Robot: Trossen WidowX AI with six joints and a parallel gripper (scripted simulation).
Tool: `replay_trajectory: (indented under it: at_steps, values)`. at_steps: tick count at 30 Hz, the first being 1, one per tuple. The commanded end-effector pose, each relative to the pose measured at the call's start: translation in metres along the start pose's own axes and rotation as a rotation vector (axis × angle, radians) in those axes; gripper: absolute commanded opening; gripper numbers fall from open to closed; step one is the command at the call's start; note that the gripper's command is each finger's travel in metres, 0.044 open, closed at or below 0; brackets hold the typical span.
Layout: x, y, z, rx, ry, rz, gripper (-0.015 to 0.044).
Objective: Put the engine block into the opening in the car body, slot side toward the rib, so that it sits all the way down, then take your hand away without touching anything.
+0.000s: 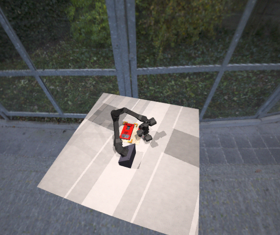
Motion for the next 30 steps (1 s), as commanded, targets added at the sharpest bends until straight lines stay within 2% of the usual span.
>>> replay_trajectory:
  at_steps: [1, 24, 30]
  values:
    - [-0.002, 0.016, -0.002, 0.020, 0.008, 0.006, 0.0000]
    - [-0.002, 0.089, 0.007, 0.044, 0.006, 0.035, 0.0000]
    - [-0.006, 0.090, 0.007, 0.046, -0.033, 0.036, 0.0000]
Point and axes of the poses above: the point midway between the two fingers, 35 mm back from their tips, its own y axis back along the fingers, its own x axis across the jaws, z = x × y, the point moved 7 cm from there along y, back along the fingers, and after that the axes turned 10 degrees about y, right-handed, at the moved point
